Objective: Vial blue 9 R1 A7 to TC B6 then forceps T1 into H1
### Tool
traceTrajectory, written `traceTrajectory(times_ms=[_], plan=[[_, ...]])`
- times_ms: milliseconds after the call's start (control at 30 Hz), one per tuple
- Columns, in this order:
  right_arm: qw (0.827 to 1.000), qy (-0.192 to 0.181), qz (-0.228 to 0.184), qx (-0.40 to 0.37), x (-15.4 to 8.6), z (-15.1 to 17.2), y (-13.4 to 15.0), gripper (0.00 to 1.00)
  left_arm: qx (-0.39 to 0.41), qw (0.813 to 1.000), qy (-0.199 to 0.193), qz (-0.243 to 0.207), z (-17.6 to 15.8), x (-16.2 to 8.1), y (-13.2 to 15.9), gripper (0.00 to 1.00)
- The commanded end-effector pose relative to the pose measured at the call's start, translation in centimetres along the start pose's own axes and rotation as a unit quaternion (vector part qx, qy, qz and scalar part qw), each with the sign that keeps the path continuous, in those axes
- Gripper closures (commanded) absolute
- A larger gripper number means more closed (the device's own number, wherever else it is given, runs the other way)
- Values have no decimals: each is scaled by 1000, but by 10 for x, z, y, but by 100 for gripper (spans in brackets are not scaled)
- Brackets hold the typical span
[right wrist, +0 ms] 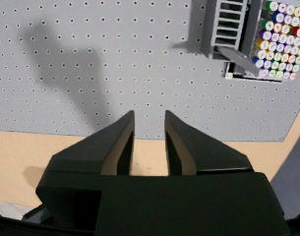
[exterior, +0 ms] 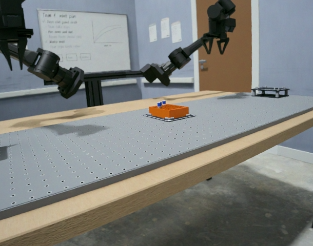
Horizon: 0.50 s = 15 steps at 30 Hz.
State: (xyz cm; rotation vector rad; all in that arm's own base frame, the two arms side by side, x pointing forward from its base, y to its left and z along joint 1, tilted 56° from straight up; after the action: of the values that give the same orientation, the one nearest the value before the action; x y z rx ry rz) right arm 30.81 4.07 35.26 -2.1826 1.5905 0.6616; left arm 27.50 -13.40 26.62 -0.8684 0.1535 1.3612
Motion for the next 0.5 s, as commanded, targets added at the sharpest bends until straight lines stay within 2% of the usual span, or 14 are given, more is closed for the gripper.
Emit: traceTrajectory(times_ms=[0, 333, 433, 467], plan=[[1000, 1, 6, 11, -3, 16, -1, 77, -7, 1000, 2, -2, 2, -5, -6, 0], [1000, 1, 6, 11, -13, 55, -2, 77, -7, 1000, 2, -2, 2, -5, -6, 0], [1000, -1, 1, 23, -18, 51, -7, 77, -7, 1000, 2, -2, 2, -5, -6, 0], [1000, 1, 3, 15, -17, 61, -4, 77, -7, 1000, 2, -2, 2, -5, -6, 0]])
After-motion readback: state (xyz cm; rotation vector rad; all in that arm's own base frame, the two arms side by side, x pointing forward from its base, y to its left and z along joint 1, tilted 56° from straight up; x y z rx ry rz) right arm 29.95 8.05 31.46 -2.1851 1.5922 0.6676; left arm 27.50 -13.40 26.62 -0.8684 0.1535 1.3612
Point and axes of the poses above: on each arm, the point where the finger pads meet when closed, its own x axis out along the fingers, its own z axis across the jaws, y = z × x, the point moved 10 cm from there along -x, back along the fingers, and after that the axes turned 13 degrees about -x, right-handed, at the moved point
